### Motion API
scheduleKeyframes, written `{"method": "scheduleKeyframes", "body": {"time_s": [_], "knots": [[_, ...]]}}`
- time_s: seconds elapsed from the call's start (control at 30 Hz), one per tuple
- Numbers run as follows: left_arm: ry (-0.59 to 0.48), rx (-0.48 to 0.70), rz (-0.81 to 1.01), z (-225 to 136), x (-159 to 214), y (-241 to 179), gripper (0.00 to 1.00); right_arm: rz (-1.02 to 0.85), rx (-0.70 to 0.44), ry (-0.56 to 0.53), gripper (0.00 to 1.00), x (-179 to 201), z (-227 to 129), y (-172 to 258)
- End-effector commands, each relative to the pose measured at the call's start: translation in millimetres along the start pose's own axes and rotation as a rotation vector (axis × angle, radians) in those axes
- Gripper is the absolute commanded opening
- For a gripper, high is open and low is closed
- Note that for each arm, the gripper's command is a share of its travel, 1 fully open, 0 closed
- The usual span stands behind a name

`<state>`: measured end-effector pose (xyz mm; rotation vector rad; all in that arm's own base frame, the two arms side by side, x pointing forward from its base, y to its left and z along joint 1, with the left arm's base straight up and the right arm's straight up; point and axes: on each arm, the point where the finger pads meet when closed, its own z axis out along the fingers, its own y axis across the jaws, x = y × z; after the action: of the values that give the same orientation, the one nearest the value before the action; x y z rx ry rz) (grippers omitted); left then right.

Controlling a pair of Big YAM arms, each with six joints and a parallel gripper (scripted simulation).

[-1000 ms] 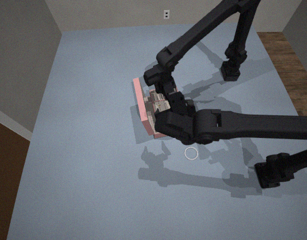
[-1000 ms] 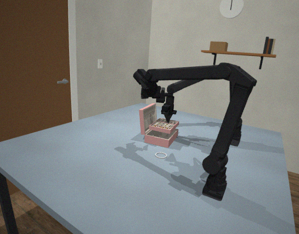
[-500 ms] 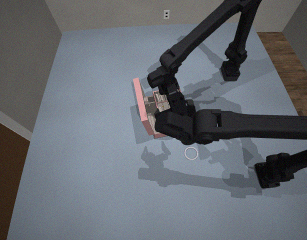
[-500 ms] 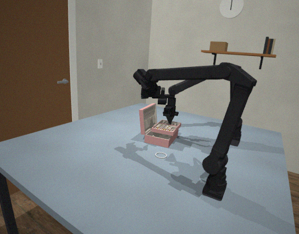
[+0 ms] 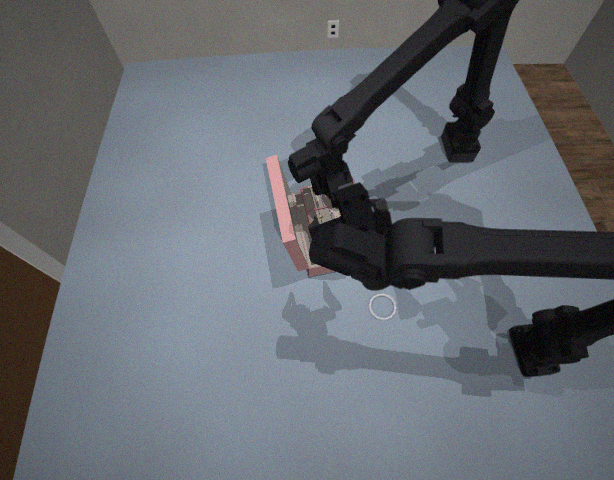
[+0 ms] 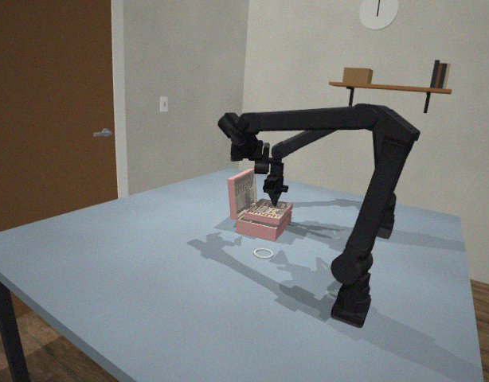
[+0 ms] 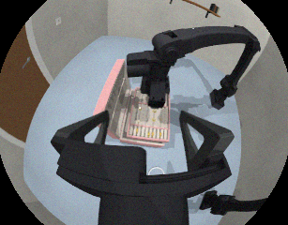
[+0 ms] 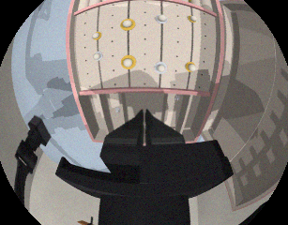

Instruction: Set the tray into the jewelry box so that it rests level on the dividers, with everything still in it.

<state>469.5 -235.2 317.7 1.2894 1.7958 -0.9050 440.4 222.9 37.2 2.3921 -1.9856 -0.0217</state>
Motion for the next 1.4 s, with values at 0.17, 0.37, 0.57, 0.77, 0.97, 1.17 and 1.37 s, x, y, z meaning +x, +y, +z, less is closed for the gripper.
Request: {"method": "scheduleKeyframes", "body": {"time_s": [0.17, 0.37, 0.57, 0.77, 0.97, 1.17, 1.37], "knots": [[-0.021, -0.015, 0.036, -8, -18, 1, 1.0, 0.002, 0.096, -0.035, 0.0, -7, -32, -36], [-0.021, -0.015, 0.036, -8, -18, 1, 1.0, 0.002, 0.096, -0.035, 0.0, -7, -32, -36], [-0.021, -0.015, 0.036, -8, -18, 1, 1.0, 0.003, 0.064, -0.025, 0.0, -8, -28, -39], [-0.021, -0.015, 0.036, -8, -18, 1, 1.0, -0.002, 0.074, -0.029, 0.0, -7, -17, -39], [-0.021, -0.015, 0.036, -8, -18, 1, 1.0, -0.001, 0.077, -0.03, 0.0, -7, -17, -40], [-0.021, -0.015, 0.036, -8, -18, 1, 1.0, -0.001, 0.077, -0.03, 0.0, -7, -17, -40], [-0.021, -0.015, 0.036, -8, -18, 1, 1.0, 0.005, 0.061, -0.023, 0.0, -6, -21, -37]]}}
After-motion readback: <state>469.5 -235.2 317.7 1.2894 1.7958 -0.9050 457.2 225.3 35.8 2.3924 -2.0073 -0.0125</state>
